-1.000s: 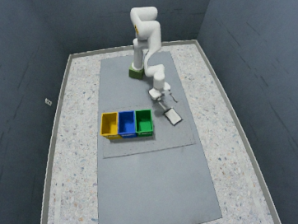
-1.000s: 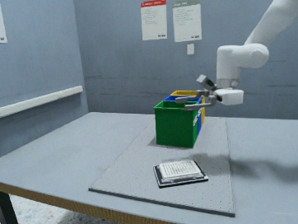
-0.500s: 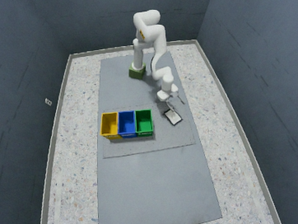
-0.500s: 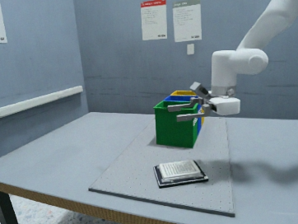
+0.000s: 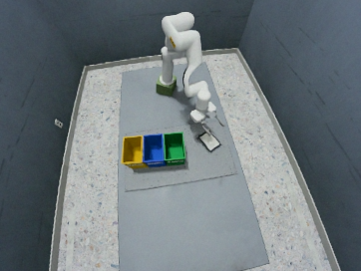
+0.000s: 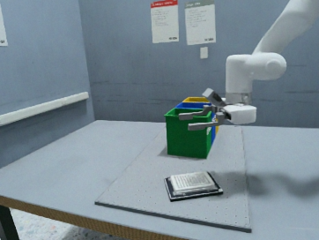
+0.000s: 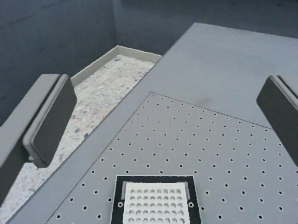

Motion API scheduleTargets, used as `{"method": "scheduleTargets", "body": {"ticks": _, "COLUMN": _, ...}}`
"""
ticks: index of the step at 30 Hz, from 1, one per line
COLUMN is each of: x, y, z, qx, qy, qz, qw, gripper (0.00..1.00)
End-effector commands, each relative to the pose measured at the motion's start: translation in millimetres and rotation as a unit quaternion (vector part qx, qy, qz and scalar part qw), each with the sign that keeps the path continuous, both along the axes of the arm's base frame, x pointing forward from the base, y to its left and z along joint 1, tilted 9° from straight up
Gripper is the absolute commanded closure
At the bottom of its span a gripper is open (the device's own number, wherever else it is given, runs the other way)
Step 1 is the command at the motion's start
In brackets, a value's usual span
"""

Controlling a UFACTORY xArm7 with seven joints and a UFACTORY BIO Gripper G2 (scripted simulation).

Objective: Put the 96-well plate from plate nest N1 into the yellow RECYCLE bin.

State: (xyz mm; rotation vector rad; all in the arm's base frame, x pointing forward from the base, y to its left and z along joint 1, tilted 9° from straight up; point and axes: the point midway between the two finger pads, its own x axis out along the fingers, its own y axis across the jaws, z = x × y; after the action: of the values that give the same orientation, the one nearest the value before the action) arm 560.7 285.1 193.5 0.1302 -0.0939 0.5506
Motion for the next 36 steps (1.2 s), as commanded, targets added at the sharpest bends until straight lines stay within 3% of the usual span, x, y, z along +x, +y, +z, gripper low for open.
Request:
{"method": "scheduleTargets", "body": {"ticks": 1, "x": 1.0, "y": 1.0, "z": -3.9, "qx": 0.001, "qy": -0.001, "qz": 0.0, "qw": 1.0, "gripper": 0.63}}
{"method": "scheduleTargets", "body": {"ticks": 36, "x": 3.8, "y": 8.6, "z": -55.0, "qx": 0.001, "qy": -0.001, "qz": 0.0, "qw": 1.0, "gripper": 0.63}}
